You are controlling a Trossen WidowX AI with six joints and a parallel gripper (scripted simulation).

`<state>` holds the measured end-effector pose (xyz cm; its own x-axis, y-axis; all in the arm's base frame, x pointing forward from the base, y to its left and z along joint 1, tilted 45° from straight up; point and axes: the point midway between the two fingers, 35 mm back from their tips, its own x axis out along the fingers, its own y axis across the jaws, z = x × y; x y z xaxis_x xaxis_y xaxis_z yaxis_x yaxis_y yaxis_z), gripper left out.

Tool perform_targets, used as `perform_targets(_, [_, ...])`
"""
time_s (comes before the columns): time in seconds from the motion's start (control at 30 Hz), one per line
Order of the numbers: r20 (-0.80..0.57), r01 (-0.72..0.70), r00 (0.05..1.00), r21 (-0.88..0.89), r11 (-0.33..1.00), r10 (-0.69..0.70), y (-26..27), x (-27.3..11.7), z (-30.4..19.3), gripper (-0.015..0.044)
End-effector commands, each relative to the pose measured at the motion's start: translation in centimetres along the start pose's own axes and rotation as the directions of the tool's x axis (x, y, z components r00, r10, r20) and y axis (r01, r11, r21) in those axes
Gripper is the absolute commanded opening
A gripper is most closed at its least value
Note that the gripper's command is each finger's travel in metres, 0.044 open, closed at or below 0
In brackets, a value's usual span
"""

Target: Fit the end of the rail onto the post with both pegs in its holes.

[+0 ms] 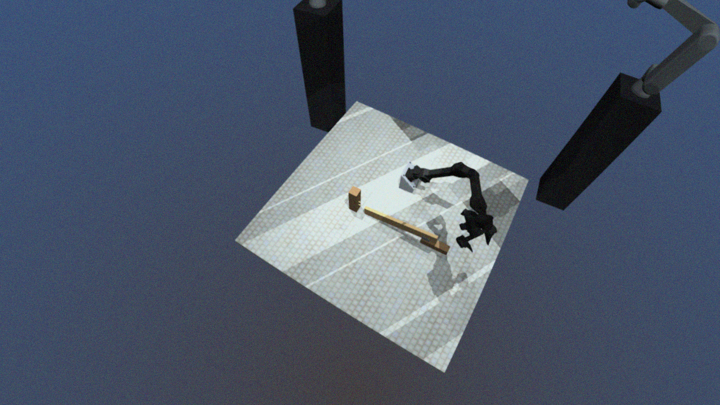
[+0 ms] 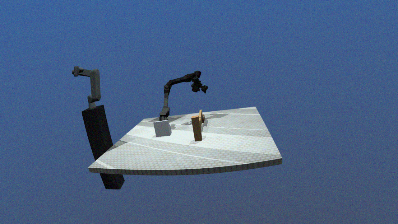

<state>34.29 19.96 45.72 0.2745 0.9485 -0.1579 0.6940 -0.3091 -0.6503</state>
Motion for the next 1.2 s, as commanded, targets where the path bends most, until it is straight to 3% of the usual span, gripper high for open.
perform_targets(0.0, [0.000,-0.005,1.000,0.010,1.000,0.005,0.3,0.0,0.0,0.0426])
perform_targets(0.13, [0.017,-0.111,0.994,0.200,0.974,0.110,6.4,-0.4,1.1,0.0440])
perform_targets(0.3, [0.067,-0.250,0.966,0.470,0.847,0.248,14.9,-2.0,3.8,0.0440])
perform_targets(0.67, [0.165,-0.396,0.892,0.735,0.551,0.421,25.0,-5.9,9.3,0.0440])
perform_targets(0.93, [0.358,-0.403,0.814,0.915,0.002,0.457,33.2,-11.6,19.5,0.0440])
perform_targets(1.17, [0.513,-0.291,0.780,0.804,-0.519,0.357,35.9,-16.5,30.3,0.0440])
